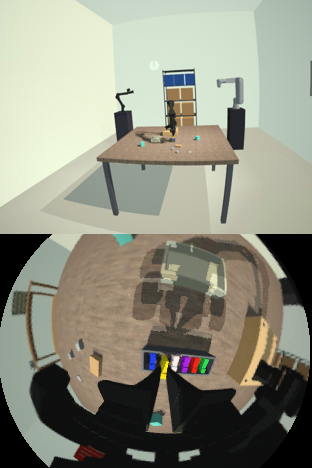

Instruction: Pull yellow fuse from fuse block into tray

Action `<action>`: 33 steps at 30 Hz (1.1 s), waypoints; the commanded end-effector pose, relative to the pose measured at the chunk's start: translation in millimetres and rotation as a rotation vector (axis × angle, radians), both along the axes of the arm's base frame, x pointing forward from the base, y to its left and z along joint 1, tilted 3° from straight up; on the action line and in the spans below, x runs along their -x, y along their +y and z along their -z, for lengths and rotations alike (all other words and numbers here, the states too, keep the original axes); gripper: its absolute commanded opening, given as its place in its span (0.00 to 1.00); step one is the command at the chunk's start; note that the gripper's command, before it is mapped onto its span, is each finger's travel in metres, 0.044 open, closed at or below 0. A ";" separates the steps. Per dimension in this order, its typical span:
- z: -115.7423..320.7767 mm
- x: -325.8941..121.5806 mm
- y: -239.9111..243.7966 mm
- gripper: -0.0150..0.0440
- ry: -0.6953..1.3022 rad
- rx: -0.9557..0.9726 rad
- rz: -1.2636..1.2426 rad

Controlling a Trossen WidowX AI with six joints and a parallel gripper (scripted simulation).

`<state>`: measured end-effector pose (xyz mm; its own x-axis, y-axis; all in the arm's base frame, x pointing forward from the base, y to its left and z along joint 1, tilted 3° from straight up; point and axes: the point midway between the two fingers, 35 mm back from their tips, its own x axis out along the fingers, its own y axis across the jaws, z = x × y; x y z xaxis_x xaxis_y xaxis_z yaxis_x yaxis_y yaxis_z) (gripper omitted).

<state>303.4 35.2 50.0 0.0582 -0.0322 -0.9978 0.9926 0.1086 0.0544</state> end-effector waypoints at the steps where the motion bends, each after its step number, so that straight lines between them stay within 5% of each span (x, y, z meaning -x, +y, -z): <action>1: -2.4 0.3 -0.5 0.25 0.001 0.004 0.000; 33: -26.1 1.9 0.1 0.25 0.001 0.006 -0.002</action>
<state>301.0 35.8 69.9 0.0540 -0.0326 -0.9980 0.9925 0.1117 0.0501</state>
